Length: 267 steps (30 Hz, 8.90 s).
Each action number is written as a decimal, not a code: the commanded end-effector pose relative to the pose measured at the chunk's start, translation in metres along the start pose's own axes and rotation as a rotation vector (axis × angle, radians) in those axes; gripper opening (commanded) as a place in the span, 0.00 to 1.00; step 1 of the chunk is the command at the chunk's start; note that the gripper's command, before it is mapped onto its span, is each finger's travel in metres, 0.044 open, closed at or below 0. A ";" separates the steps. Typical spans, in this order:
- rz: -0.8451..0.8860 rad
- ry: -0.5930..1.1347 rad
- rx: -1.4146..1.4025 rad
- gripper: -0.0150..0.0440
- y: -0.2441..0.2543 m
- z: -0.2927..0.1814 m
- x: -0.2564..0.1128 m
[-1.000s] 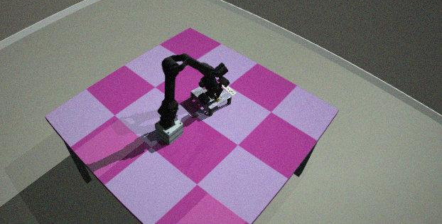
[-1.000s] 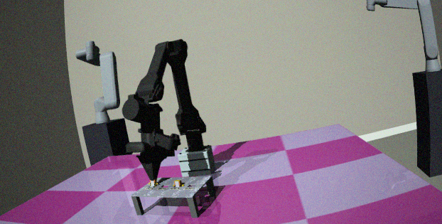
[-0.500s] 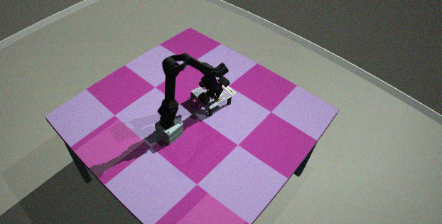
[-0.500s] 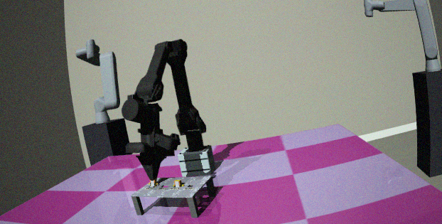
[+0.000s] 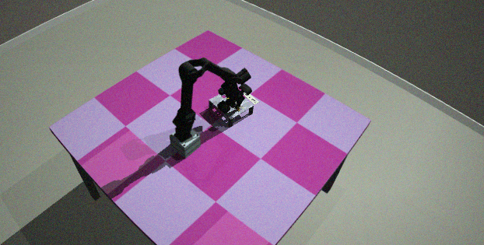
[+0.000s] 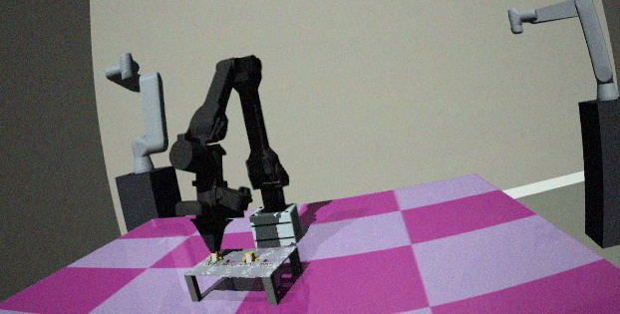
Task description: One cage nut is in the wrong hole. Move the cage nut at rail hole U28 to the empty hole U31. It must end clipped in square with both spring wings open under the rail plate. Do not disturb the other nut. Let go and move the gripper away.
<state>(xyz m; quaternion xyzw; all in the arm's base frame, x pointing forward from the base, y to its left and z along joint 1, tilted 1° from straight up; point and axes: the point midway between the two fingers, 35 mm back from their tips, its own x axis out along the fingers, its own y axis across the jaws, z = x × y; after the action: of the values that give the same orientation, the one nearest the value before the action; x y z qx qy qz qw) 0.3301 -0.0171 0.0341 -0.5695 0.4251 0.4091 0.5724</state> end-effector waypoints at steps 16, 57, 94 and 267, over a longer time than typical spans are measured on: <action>0.028 0.003 -0.003 0.31 -0.004 -0.001 -0.001; 0.090 0.004 -0.004 0.31 -0.007 -0.001 -0.001; 0.141 0.004 -0.005 0.31 -0.009 -0.001 0.001; 0.271 0.004 -0.009 0.31 -0.014 -0.001 0.004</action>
<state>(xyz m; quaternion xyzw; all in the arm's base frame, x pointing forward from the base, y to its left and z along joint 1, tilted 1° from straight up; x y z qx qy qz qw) 0.3442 -0.0175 0.0345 -0.5079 0.4971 0.4849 0.5097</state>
